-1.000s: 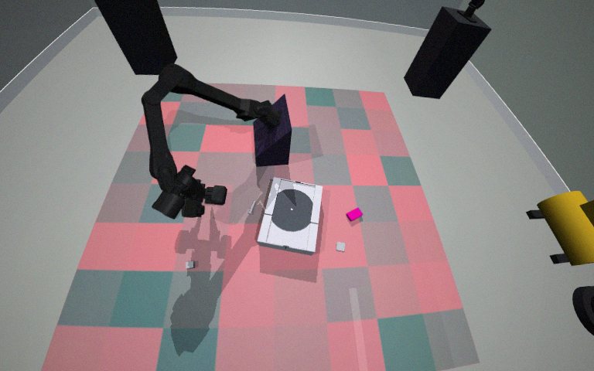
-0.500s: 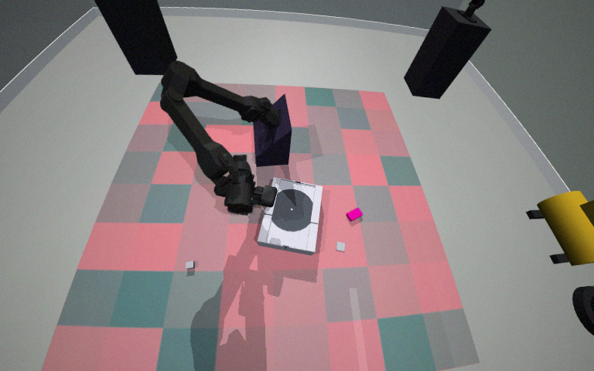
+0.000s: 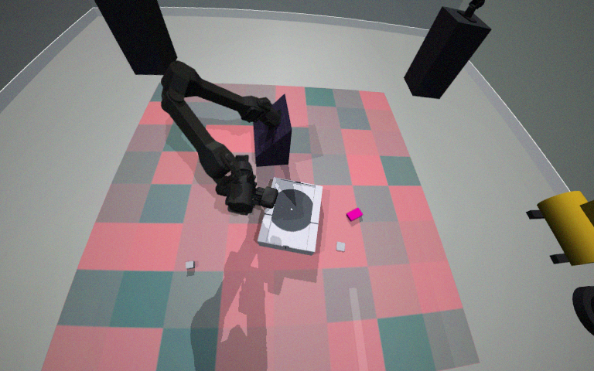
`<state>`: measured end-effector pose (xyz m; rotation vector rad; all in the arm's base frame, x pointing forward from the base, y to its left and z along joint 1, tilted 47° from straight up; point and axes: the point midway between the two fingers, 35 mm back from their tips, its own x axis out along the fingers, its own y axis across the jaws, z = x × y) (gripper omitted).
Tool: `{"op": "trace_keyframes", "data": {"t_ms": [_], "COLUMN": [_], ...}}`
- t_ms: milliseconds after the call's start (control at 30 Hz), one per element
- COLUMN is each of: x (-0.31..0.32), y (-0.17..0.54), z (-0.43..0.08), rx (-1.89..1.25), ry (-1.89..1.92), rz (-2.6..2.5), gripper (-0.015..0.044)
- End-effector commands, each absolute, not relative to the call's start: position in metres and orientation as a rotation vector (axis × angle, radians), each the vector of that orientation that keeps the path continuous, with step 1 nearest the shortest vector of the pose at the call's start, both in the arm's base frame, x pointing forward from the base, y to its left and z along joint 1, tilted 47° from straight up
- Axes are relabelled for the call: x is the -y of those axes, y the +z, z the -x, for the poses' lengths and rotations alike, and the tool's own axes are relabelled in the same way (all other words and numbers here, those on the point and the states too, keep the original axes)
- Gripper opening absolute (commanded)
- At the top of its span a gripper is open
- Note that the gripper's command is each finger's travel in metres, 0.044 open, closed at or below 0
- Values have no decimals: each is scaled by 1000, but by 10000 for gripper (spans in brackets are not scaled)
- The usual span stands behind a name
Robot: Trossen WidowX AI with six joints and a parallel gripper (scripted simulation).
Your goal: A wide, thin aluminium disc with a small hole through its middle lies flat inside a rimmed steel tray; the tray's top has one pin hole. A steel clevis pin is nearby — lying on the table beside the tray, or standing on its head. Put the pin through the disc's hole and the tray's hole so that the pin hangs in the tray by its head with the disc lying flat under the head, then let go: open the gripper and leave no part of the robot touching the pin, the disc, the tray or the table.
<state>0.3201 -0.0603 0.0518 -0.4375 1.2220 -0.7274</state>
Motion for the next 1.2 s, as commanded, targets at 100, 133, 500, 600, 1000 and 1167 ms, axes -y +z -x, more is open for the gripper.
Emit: {"op": "trace_keyframes", "data": {"t_ms": [100,133,500,600,1000,1167], "x": [70,71,84,88,102,108], "y": [43,42,29,26,12,8], "z": [-320,-321,-323,-324,-327,-328], "rx": [-1226,-1226,-1226,-1226,-1225,-1225], "ry": [-730,-730,-730,-731,-731,-732], "rz": [447,447,448,448,449,450], "gripper": [160,160,160,160,160,160]}}
